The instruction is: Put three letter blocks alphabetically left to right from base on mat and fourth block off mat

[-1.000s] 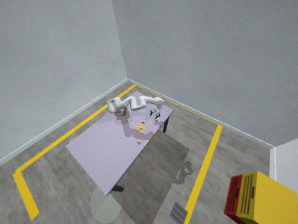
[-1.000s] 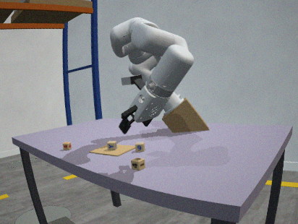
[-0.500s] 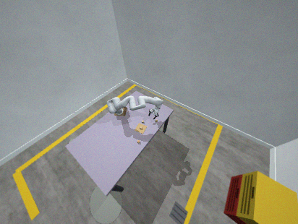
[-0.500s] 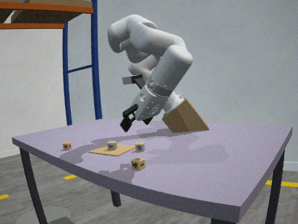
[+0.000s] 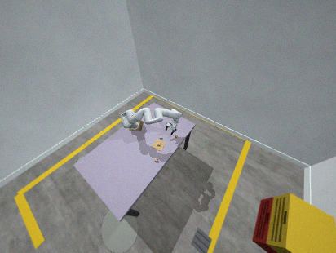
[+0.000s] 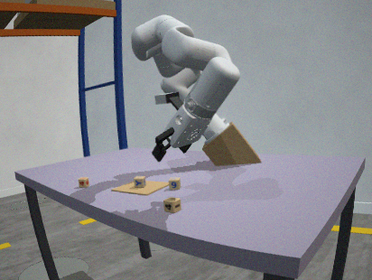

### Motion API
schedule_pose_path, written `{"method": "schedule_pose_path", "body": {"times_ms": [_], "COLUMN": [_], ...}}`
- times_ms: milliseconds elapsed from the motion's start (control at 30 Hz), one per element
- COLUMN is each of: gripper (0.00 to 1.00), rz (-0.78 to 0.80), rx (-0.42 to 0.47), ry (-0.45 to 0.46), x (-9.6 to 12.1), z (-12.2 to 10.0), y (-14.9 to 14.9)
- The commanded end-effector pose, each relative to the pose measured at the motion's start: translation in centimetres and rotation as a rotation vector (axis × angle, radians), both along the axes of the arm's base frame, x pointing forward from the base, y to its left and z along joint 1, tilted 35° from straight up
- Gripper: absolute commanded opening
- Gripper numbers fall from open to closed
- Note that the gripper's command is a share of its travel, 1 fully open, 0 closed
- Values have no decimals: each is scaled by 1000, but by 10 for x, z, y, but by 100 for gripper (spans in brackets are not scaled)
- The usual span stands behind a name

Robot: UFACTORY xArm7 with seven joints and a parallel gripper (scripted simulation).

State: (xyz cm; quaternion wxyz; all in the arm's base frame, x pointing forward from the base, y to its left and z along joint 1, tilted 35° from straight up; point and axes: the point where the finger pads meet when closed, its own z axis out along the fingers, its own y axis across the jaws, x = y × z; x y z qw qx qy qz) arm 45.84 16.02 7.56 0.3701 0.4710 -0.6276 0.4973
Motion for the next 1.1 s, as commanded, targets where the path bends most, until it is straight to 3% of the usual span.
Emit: {"method": "schedule_pose_path", "body": {"times_ms": [0,233,300,700,767,1067], "gripper": [100,100,100,100,100,100], "rz": [11,11,21,21,32,32], "rx": [9,9,5,5,-1,-1], "ry": [-7,-7,-13,-13,-21,-21], "x": [-8,-8,-31,-31,-52,-52], "z": [3,3,8,8,12,12], "y": [-2,-2,-13,-13,-24,-24]}}
